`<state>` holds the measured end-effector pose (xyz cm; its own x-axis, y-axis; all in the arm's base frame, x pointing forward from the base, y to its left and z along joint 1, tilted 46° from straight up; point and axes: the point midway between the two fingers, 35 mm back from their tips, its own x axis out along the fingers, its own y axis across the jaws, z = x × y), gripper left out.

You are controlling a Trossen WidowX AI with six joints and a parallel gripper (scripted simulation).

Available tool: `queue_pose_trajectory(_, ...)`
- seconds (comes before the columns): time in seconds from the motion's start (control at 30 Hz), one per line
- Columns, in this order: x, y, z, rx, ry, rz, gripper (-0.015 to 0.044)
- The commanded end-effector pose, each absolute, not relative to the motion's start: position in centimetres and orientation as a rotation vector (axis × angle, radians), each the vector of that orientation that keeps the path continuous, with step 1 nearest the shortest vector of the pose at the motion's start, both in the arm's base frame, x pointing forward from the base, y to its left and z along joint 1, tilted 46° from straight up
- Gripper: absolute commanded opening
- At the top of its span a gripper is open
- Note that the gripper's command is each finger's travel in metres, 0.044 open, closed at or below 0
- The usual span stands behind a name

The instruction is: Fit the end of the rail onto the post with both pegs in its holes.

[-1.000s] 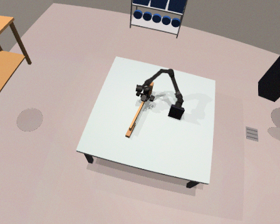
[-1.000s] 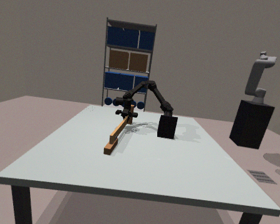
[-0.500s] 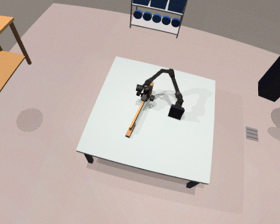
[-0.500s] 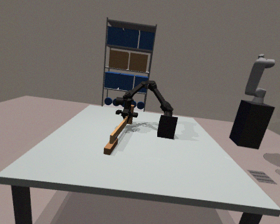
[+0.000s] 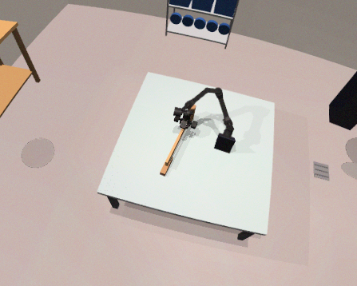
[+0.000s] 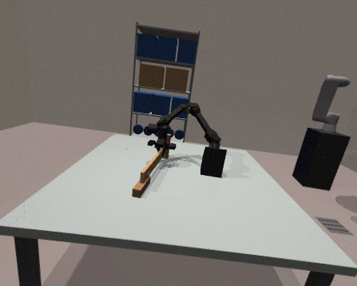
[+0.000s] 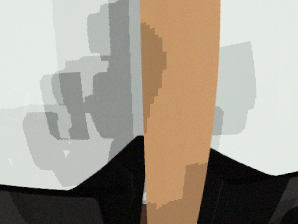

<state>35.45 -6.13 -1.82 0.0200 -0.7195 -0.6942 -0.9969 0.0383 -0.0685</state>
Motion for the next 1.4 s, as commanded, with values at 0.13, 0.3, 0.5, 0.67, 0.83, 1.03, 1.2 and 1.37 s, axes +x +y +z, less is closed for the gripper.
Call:
queue_pose_trajectory(0.13,35.54,-6.05,-1.22,-1.746,1.747,0.63,0.0)
queue_pose_trajectory(0.3,35.54,-6.11,-1.08,-1.746,1.747,0.63,0.0)
queue_pose_trajectory(0.5,35.54,-6.22,-0.91,-1.746,1.747,0.63,0.0)
queue_pose_trajectory(0.67,35.54,-6.33,-0.8,-1.746,1.747,0.63,0.0)
queue_pose_trajectory(0.83,35.53,-6.46,-0.7,-1.746,1.747,0.63,0.0)
queue_pose_trajectory(1.03,35.52,-6.63,-0.6,-1.746,1.747,0.63,0.0)
queue_pose_trajectory(1.2,35.52,-6.77,-0.52,-1.746,1.747,0.63,0.0)
queue_pose_trajectory(1.37,35.51,-6.92,-0.45,-1.746,1.747,0.63,0.0)
